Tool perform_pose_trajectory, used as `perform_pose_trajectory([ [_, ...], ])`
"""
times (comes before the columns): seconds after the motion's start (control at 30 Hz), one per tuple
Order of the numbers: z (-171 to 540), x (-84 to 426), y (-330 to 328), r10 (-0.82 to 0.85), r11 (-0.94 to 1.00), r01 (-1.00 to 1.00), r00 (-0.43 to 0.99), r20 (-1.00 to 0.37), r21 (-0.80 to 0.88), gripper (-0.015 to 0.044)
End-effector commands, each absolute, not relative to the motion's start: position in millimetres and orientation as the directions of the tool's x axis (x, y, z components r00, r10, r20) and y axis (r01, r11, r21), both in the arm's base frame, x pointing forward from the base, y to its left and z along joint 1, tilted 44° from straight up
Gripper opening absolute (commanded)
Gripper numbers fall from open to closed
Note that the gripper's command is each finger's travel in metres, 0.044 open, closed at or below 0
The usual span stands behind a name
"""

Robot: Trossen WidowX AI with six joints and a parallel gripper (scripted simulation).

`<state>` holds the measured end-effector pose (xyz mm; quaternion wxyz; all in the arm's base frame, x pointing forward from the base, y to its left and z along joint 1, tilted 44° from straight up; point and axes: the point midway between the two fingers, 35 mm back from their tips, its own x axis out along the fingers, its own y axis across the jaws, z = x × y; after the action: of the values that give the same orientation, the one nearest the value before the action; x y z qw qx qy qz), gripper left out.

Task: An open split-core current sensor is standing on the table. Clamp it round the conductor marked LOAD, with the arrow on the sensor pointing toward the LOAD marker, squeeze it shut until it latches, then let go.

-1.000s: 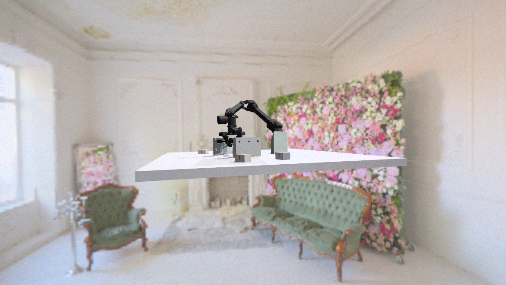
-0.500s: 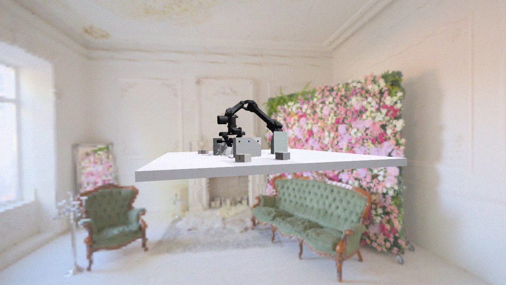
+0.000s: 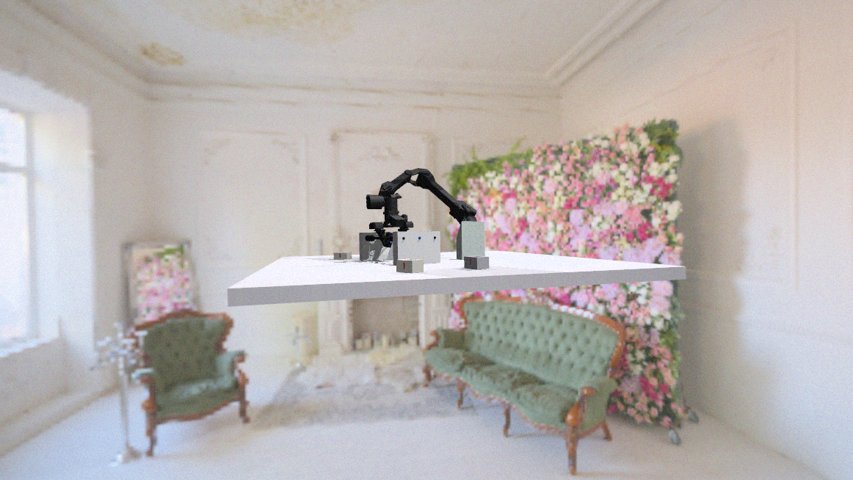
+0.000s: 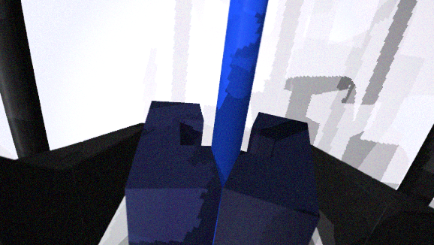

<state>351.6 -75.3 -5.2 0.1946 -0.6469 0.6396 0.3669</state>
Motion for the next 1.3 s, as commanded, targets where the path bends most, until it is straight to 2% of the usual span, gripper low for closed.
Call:
perform_pose_trajectory([
  [0.0, -4.8, 352.0, -75.1, -0.685, -0.106, -0.971, -0.086, -0.724, 0.215, 0.0000],
  [1.07, 4.9, 352.1, -65.1, -0.686, -0.128, -0.970, -0.066, -0.724, 0.209, 0.0000],
  [1.27, 4.9, 352.1, -65.1, -0.686, -0.128, -0.970, -0.066, -0.724, 0.209, 0.0157],
])
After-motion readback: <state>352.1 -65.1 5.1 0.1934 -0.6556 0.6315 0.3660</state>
